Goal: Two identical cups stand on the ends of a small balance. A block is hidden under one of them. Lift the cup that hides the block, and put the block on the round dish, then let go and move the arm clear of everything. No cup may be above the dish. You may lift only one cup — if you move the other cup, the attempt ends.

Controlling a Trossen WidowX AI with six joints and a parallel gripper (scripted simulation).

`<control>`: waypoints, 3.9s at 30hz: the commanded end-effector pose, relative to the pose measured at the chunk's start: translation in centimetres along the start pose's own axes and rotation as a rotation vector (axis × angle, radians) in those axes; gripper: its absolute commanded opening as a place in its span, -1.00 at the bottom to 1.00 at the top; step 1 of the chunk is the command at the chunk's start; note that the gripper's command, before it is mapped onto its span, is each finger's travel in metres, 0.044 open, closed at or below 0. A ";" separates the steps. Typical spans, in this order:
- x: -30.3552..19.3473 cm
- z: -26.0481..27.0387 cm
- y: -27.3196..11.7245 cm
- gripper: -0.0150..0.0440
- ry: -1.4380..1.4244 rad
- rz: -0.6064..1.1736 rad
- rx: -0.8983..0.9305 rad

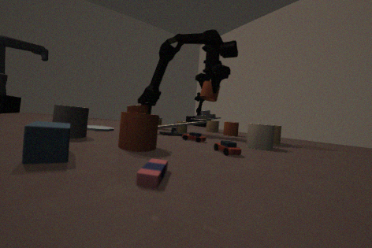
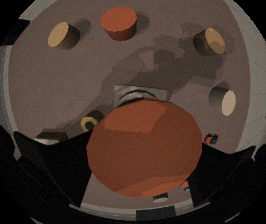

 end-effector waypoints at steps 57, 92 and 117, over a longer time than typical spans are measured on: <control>8.9 10.9 13.9 -0.49 -0.004 -0.016 0.002; 8.6 10.5 8.8 0.73 0.016 -0.020 -0.010; -1.3 0.2 5.2 0.39 0.117 -0.007 -0.007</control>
Point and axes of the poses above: the point midway between the two fingers, 35 mm back from their tips, its own y axis out along the fingers, its own z axis across the jaws, x = y × z, the point moved 4 cm from there along -y, back along the fingers, and after that the axes turned 9 degrees about -y, right-handed, at the moved point
